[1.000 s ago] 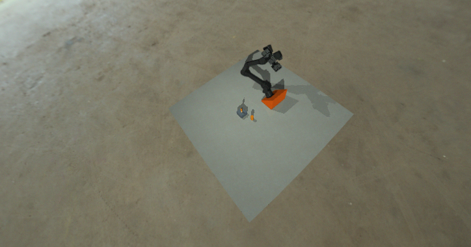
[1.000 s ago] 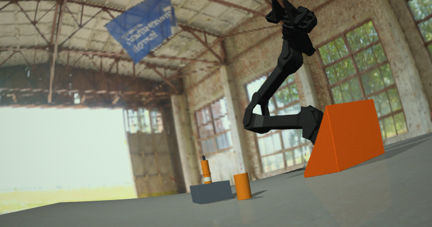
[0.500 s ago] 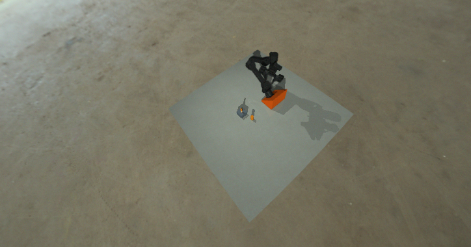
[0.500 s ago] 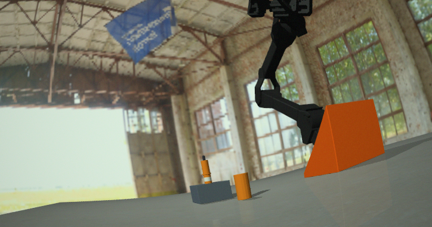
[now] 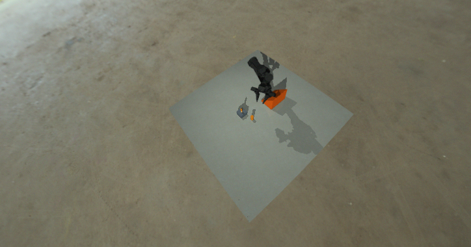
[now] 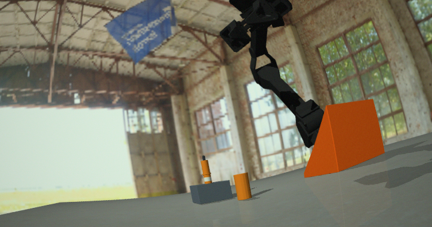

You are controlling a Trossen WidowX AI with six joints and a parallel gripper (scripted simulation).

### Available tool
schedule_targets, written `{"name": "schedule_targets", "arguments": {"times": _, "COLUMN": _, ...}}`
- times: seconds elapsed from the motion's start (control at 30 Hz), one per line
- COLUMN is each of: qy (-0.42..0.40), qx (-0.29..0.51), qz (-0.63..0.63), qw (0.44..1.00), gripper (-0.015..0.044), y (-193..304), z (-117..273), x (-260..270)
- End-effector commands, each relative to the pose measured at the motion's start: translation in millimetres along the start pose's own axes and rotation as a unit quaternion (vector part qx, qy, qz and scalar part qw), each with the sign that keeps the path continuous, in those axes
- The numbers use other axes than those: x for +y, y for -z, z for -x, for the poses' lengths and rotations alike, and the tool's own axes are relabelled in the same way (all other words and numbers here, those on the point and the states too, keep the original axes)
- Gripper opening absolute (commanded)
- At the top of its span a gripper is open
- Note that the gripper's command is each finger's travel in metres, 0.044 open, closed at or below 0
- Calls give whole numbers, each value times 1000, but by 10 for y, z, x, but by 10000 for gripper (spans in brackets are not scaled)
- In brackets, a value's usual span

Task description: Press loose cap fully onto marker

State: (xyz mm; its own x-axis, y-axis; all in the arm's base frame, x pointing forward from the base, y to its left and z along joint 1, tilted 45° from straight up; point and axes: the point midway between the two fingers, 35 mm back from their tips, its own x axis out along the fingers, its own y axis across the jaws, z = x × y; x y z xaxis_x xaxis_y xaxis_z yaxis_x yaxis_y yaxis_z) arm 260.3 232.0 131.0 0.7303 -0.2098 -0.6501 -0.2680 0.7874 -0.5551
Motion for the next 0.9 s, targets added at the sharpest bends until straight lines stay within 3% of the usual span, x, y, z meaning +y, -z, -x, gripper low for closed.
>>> {"name": "schedule_targets", "arguments": {"times": 0.0, "qy": 70, "qx": 153, "qz": -177, "qw": 970, "gripper": 237, "y": 332, "z": -576, "x": -323}}
{"name": "schedule_targets", "arguments": {"times": 0.17, "qy": 148, "qx": 251, "qz": -295, "qw": 910, "gripper": 237, "y": 675, "z": -889, "x": -578}}
{"name": "schedule_targets", "arguments": {"times": 0.43, "qy": 293, "qx": 366, "qz": -441, "qw": 766, "gripper": 237, "y": 1230, "z": -1166, "x": -949}}
{"name": "schedule_targets", "arguments": {"times": 0.87, "qy": 294, "qx": 366, "qz": -442, "qw": 764, "gripper": 237, "y": 1369, "z": -1297, "x": -899}}
